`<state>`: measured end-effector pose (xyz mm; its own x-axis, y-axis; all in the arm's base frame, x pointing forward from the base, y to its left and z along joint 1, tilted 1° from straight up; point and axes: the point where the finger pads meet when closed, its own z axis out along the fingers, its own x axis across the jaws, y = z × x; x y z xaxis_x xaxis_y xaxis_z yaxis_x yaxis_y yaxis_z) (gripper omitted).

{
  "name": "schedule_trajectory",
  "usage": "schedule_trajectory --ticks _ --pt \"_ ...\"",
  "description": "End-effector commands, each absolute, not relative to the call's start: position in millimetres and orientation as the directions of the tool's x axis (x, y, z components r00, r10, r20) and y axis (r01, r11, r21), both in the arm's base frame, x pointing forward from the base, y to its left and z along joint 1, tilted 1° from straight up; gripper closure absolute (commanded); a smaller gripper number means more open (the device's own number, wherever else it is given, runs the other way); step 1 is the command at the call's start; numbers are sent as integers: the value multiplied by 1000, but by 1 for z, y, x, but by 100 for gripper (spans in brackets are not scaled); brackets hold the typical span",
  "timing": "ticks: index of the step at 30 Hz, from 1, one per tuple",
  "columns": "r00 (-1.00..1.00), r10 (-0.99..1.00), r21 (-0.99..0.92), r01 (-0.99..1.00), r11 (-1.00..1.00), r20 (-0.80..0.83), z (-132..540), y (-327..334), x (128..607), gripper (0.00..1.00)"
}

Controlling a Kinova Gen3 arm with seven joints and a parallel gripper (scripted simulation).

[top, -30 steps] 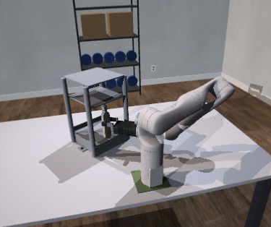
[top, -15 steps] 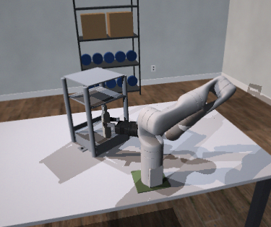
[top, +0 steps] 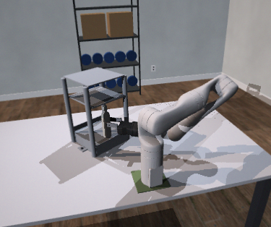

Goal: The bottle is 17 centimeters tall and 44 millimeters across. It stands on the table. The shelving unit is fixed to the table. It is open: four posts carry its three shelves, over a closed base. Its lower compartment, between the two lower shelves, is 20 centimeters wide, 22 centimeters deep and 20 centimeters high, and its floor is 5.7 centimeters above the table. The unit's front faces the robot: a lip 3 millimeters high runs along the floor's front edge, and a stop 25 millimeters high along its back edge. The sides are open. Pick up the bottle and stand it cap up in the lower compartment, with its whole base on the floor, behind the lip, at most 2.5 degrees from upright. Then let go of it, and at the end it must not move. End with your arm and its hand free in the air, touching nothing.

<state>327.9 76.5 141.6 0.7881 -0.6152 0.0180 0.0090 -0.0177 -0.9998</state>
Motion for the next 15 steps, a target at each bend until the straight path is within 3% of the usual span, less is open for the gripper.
schedule_trajectory --ticks 1,15 --pt "785 -619 -1000 10 -22 22 142 73 327 0" --pt "785 -619 -1000 10 -22 22 142 63 320 0"
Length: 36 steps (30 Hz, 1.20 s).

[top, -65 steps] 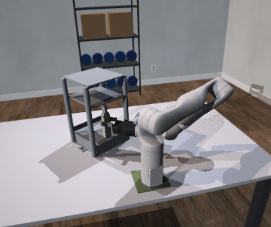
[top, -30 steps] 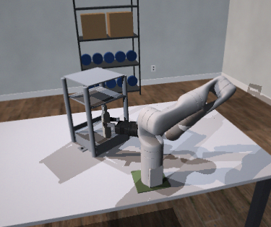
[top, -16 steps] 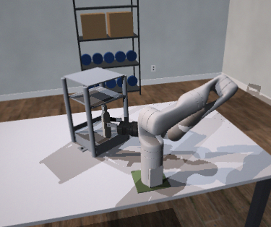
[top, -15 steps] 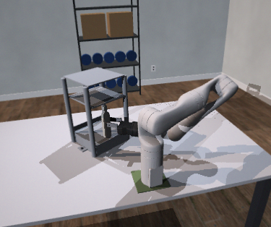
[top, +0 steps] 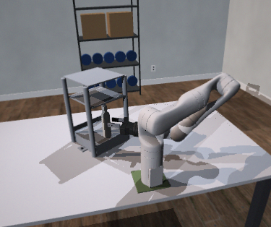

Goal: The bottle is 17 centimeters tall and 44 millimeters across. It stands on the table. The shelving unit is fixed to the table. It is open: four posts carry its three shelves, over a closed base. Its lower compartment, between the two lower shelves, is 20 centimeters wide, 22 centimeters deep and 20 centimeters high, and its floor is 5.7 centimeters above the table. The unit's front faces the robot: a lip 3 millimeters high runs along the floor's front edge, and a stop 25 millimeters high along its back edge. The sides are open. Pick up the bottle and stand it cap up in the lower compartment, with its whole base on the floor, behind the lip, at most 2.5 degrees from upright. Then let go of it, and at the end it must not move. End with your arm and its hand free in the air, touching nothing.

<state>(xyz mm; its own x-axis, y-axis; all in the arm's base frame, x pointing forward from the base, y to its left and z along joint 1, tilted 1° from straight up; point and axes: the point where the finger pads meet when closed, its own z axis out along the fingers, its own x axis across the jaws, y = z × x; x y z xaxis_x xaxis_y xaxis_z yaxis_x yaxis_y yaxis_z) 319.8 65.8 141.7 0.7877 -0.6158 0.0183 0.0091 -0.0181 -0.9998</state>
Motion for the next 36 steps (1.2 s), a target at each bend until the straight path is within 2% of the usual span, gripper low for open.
schedule_trajectory --ticks 1,36 --pt "785 -619 -1000 10 -22 22 142 63 319 0" --pt "785 -619 -1000 10 -22 21 142 49 309 0"
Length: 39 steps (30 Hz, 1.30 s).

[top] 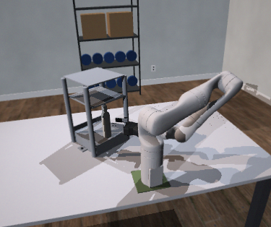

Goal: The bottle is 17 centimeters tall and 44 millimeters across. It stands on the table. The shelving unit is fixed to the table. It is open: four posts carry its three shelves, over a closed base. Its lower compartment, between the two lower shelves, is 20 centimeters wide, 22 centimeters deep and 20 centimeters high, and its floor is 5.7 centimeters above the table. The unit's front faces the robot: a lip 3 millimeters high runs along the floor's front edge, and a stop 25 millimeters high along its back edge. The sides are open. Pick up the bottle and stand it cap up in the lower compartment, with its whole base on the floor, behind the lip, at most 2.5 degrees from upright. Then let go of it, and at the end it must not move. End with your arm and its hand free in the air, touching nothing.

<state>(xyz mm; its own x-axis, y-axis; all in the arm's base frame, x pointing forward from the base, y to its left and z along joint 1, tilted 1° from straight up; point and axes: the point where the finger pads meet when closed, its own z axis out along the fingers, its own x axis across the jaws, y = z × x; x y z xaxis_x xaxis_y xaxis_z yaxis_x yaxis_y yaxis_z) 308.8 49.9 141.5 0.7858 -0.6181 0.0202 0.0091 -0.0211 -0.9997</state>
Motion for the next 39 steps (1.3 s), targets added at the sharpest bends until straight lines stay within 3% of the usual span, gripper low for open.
schedule_trajectory --ticks 1,39 --pt "785 -619 -1000 10 -22 21 142 49 309 0" --pt "785 -619 -1000 10 -22 22 142 25 289 0"
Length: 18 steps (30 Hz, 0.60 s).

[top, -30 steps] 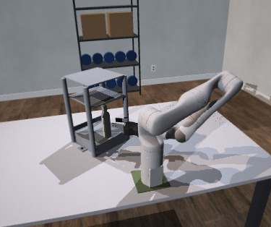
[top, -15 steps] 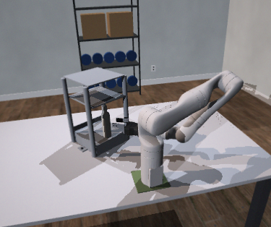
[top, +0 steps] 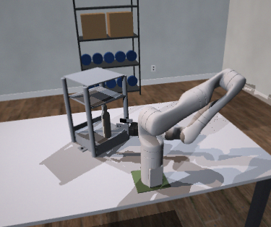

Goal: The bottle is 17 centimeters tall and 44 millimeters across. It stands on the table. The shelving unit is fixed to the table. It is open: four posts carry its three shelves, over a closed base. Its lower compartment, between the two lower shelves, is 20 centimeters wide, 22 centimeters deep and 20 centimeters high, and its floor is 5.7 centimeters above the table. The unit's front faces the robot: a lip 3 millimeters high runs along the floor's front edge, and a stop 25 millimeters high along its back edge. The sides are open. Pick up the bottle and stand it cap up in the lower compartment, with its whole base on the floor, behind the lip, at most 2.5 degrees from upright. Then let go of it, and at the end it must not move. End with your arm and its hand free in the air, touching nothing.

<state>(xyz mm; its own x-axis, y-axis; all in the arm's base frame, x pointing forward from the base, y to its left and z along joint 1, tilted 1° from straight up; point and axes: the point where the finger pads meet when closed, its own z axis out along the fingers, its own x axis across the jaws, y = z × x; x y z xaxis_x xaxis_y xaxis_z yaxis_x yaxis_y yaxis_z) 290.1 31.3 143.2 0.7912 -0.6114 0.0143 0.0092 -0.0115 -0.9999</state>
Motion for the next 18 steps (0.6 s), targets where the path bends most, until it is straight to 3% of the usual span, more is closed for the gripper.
schedule_trajectory --ticks 1,18 --pt "785 -619 -1000 10 -22 22 142 23 288 0" --pt "785 -619 -1000 10 -22 22 143 -12 260 0"
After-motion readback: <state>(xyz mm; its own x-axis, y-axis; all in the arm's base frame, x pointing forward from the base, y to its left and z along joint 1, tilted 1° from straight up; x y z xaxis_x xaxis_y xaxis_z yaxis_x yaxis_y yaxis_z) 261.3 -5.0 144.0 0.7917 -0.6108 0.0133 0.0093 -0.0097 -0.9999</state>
